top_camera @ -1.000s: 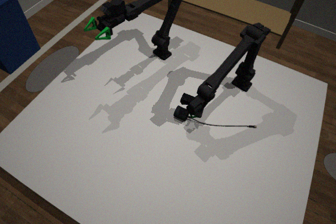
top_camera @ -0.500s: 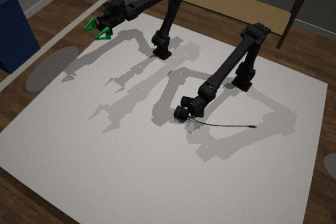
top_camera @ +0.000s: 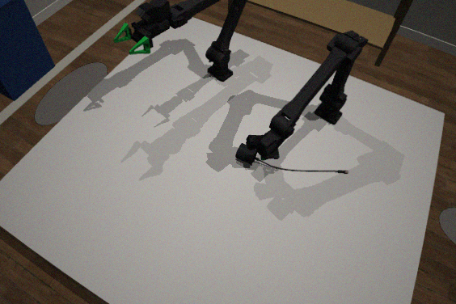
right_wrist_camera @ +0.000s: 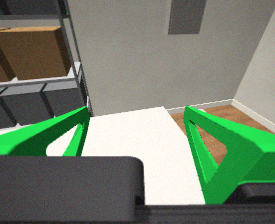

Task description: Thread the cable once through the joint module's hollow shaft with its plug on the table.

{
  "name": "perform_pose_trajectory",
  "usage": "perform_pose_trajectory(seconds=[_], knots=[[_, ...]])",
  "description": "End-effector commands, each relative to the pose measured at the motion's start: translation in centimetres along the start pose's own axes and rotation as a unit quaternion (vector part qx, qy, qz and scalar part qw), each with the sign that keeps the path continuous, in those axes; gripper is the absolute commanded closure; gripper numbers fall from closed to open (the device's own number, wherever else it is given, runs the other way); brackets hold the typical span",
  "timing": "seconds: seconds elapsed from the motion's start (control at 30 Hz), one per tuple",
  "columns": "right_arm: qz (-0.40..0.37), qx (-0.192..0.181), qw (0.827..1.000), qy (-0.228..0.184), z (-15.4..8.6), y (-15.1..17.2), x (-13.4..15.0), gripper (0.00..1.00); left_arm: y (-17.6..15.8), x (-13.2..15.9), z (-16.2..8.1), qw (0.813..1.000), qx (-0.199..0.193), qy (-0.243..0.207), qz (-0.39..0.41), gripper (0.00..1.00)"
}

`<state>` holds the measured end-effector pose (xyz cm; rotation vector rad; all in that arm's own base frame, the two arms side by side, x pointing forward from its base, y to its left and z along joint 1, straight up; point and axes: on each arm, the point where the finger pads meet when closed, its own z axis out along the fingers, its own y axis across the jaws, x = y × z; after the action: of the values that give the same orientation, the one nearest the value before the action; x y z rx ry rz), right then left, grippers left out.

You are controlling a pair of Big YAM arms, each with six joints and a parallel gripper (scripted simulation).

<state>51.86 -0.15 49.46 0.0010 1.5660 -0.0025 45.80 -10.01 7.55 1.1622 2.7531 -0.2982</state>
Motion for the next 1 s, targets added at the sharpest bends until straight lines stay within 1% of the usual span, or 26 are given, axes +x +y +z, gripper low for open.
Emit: perform_pose_trajectory(seconds=[0.0,0.1,0.2,0.3,0.4,0.53,0.57,0.6,0.7,0.8,0.87,0.97], knots=[[0.005,-0.005,1.0,-0.007,0.1,0.5,-1.0,0.04,0.5,-1.8,-2.2,0.999,-0.019,-0.031,-0.02,0.68],[0.005,-0.005,1.0,-0.007,0.1,0.5,-1.0,0.04,0.4,-0.3,-1.3,0.998,-0.012,-0.021,-0.05,0.68],[0.005,-0.005,1.0,-0.007,0.1,0.5,-1.0,0.04,0.9,-1.2,-2.1,0.997,-0.017,-0.033,-0.067,0.68],[0.005,-0.005,1.0,-0.007,0.1,0.5,-1.0,0.04,0.4,-0.3,-1.3,0.996,-0.009,-0.024,-0.088,0.68],[0.005,-0.005,1.0,-0.007,0.1,0.5,-1.0,0.04,0.9,-1.1,-2.0,0.994,-0.014,-0.035,-0.106,0.68],[0.005,-0.005,1.0,-0.007,0.1,0.5,-1.0,0.04,0.6,-0.6,-1.6,0.992,-0.009,-0.031,-0.12,0.68],[0.005,-0.005,1.0,-0.007,0.1,0.5,-1.0,0.04,0.2,-1.1,-1.7,0.993,-0.011,-0.029,-0.116,0.68],[0.005,-0.005,1.0,-0.007,0.1,0.5,-1.0,0.04,-0.3,-0.6,-1.0,0.992,-0.006,-0.026,-0.121,0.68],[0.005,-0.005,1.0,-0.007,0.1,0.5,-1.0,0.04,0.7,-0.6,-1.6,0.988,-0.008,-0.034,-0.149,0.68],[0.005,-0.005,1.0,-0.007,0.1,0.5,-1.0,0.04,0.5,-0.1,-1.3,0.985,-0.004,-0.03,-0.17,0.68],[0.005,-0.005,1.0,-0.007,0.1,0.5,-1.0,0.04,0.9,-0.9,-1.8,0.982,-0.007,-0.039,-0.182,0.68],[0.005,-0.005,1.0,-0.007,0.1,0.5,-1.0,0.04,0.2,-0.2,-1.1,0.979,0.0,-0.031,-0.201,0.68]])
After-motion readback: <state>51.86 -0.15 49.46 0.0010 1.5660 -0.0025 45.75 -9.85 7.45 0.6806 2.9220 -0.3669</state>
